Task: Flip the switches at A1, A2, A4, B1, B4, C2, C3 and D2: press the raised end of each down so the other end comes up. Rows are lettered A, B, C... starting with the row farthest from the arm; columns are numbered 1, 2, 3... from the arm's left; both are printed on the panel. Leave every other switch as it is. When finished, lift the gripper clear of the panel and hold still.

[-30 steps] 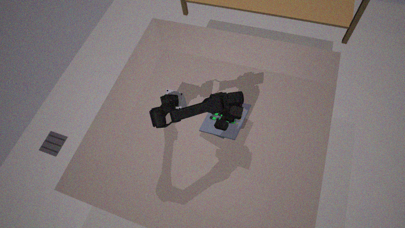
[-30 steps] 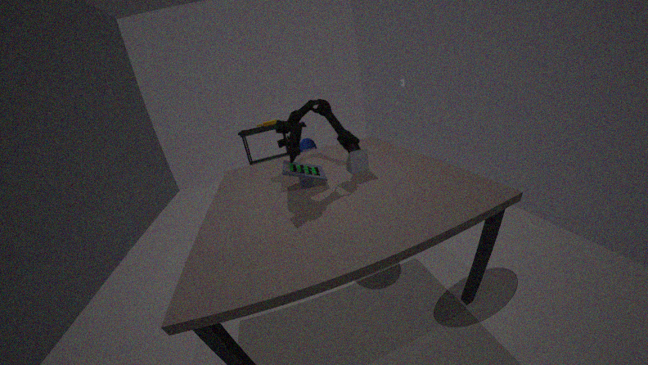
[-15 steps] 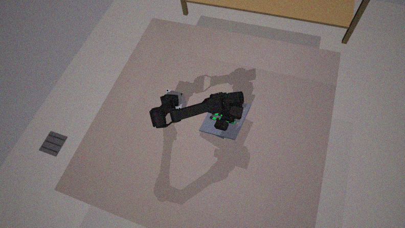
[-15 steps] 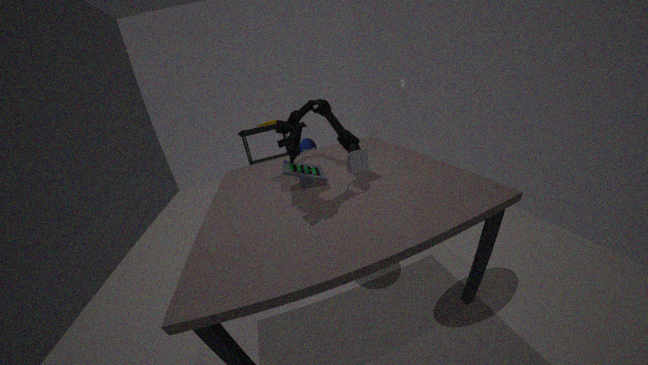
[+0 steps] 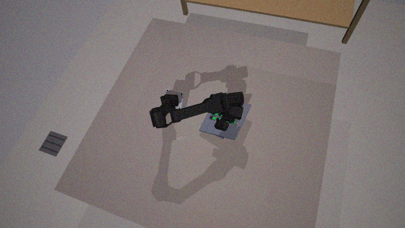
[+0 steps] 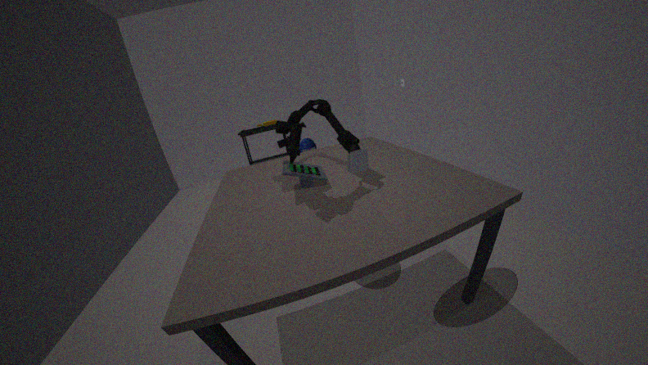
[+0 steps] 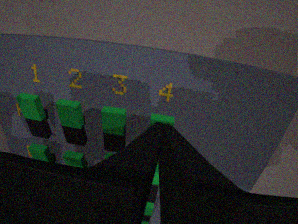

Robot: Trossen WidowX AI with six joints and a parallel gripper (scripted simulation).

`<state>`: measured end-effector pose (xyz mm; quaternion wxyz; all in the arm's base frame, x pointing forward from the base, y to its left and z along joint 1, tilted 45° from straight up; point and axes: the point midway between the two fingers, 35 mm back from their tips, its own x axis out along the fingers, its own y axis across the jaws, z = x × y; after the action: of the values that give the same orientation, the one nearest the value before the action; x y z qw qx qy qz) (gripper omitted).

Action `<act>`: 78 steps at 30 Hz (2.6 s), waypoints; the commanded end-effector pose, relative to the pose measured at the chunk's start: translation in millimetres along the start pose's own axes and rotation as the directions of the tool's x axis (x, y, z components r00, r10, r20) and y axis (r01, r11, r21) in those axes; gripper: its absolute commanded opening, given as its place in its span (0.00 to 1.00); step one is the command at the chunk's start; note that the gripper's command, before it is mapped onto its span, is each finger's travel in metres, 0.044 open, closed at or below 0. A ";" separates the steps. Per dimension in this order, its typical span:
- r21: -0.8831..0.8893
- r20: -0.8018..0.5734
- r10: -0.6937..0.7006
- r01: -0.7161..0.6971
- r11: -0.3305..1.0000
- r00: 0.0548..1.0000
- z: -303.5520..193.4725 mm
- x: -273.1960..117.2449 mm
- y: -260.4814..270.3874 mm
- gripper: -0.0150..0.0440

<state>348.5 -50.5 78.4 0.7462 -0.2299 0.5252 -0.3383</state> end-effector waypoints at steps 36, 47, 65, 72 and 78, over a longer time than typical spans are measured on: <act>-0.006 0.022 0.005 -0.004 1.000 1.000 -2.9 -60.6 1.2 0.25; -0.004 0.022 0.009 -0.008 1.000 1.000 -43.5 -60.5 85.9 0.25; -0.003 -0.003 0.006 -0.006 1.000 1.000 -41.4 -14.8 85.6 0.25; -0.003 -0.002 0.006 -0.006 1.000 1.000 -41.0 -5.6 85.7 0.25; -0.003 -0.002 0.006 -0.006 1.000 1.000 -40.9 -1.4 85.7 0.25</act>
<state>333.0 9.9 7.7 0.7486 -0.2250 0.5255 -0.3359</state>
